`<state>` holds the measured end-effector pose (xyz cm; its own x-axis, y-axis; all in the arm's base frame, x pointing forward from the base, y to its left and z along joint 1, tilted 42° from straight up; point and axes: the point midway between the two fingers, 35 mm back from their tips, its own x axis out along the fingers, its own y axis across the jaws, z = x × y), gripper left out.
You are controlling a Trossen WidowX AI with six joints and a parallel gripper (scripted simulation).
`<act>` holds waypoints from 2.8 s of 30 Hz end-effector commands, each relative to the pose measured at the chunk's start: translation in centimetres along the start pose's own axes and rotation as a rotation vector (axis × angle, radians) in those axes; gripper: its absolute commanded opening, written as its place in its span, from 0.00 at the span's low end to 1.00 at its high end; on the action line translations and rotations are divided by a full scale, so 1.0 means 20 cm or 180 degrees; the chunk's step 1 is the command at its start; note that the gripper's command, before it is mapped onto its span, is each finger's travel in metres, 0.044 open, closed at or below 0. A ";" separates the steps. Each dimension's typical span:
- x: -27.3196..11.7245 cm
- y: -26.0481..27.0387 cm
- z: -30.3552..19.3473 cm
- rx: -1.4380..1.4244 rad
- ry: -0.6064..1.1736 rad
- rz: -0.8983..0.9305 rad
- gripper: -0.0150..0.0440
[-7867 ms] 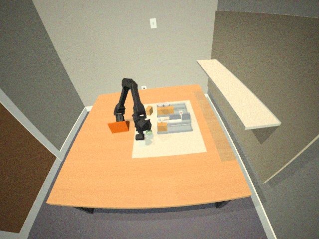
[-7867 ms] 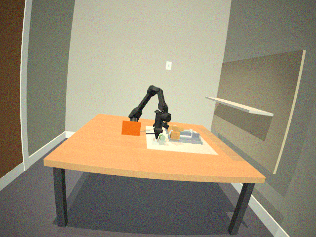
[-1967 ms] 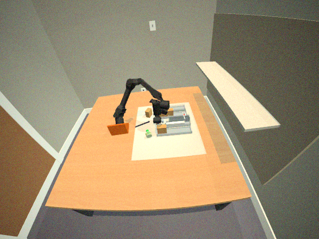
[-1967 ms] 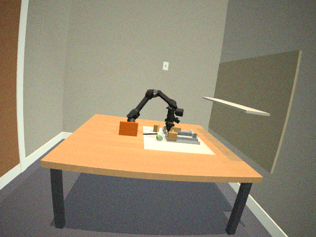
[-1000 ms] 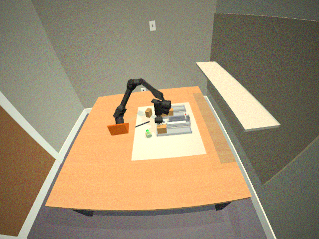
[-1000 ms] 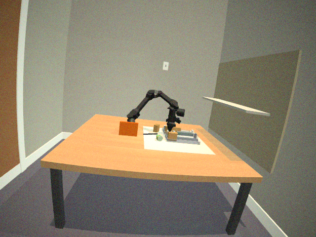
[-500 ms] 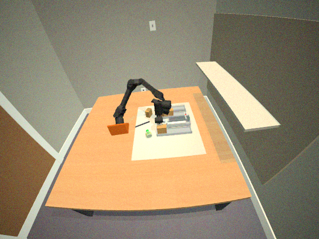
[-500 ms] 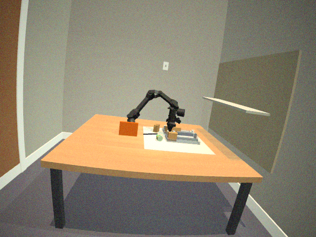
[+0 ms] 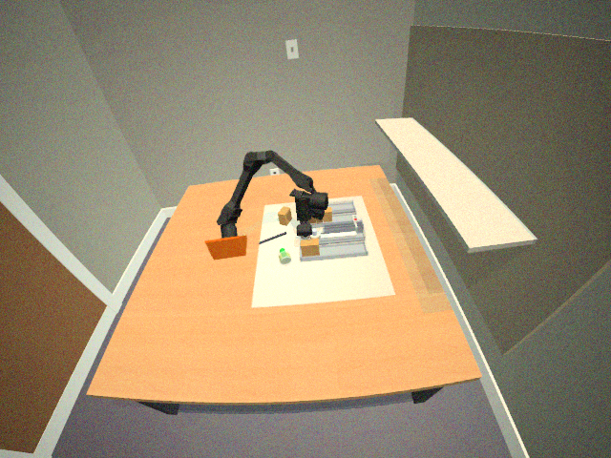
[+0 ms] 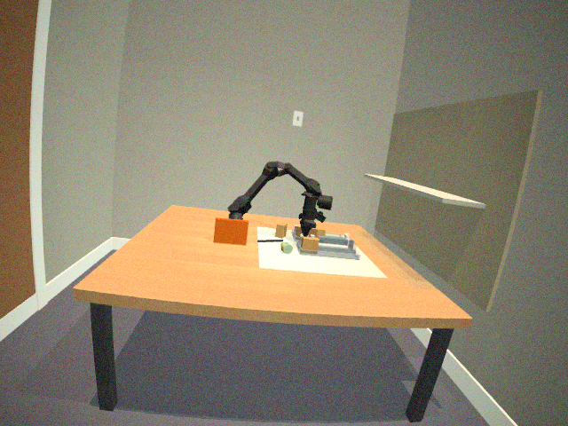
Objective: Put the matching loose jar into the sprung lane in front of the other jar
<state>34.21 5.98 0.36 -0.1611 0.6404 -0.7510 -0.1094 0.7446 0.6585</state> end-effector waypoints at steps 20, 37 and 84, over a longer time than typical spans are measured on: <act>0.00 0.00 0.05 -0.0041 -0.0060 0.0007 0.25; 0.03 0.00 0.05 -0.0041 -0.0060 0.0008 0.25; 0.11 0.02 0.03 -0.0041 -0.0059 0.0011 0.25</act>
<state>34.33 7.14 -0.95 -0.1469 0.6358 -0.7577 -0.1123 0.7504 0.6514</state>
